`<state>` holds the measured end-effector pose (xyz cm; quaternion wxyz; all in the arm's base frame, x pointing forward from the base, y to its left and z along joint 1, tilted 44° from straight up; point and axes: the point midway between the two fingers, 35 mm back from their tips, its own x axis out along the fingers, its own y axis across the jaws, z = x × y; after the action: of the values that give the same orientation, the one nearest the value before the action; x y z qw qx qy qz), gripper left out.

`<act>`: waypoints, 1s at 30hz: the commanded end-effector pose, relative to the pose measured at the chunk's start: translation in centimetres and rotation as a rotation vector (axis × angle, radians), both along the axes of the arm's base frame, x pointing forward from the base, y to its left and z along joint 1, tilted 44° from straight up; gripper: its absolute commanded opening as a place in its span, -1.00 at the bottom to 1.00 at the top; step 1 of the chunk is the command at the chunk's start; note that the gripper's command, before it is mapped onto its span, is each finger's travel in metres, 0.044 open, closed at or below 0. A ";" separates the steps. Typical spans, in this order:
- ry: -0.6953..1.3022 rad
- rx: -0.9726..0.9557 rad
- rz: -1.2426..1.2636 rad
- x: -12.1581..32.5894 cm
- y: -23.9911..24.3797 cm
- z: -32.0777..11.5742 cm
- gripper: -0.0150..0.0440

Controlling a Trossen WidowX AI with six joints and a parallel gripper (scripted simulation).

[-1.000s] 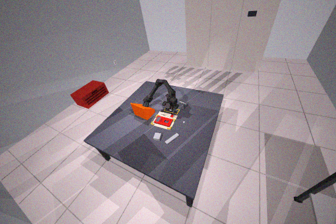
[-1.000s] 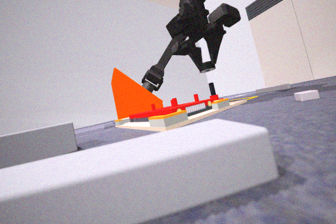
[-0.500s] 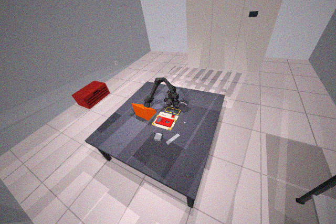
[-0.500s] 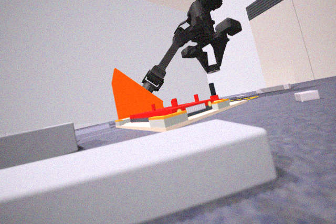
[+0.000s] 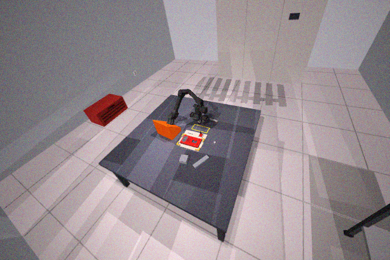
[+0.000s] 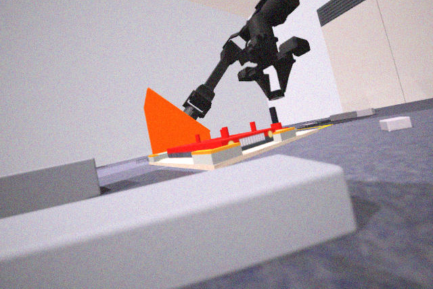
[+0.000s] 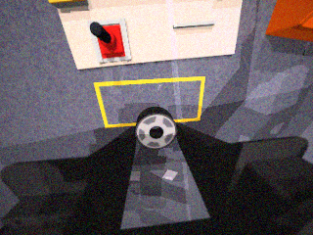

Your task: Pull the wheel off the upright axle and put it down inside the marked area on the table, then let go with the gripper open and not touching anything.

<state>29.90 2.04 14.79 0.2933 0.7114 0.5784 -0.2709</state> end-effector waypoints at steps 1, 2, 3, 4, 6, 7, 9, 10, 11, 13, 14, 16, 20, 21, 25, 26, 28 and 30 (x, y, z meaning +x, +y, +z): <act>0.002 0.005 -0.002 0.0 0.6 -0.5 -0.49; 0.002 0.004 -0.002 0.1 0.7 -0.6 -0.49; 0.002 0.004 -0.002 0.2 0.8 -0.8 -0.49; 0.002 0.003 -0.002 0.3 1.0 -1.1 -0.49; 0.002 0.002 -0.002 0.5 1.6 -1.7 -0.49; 0.002 0.002 -0.002 0.7 1.9 -2.1 -0.49; 0.002 0.002 -0.002 0.9 2.6 -2.9 -0.49; 0.002 0.002 -0.002 1.0 3.0 -3.3 -0.49; 0.002 0.002 -0.002 1.1 3.3 -3.7 -0.49; 0.001 0.003 -0.002 1.3 4.1 -4.5 -0.49; 0.001 0.004 -0.002 1.4 4.5 -4.8 -0.49; 0.001 0.006 -0.002 1.5 5.3 -5.6 -0.49; 0.000 0.009 -0.002 1.5 6.2 -6.5 -0.49; 0.000 0.009 -0.002 1.5 6.2 -6.5 -0.49; -0.002 0.011 0.007 1.5 6.2 -6.2 -0.22; -0.002 0.011 0.007 1.5 6.2 -6.2 -0.14; -0.002 0.011 0.007 1.5 6.2 -6.2 0.04; -0.002 0.011 0.007 1.5 6.2 -6.2 0.22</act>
<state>31.36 8.22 8.59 0.2901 0.7116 0.5816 -0.2669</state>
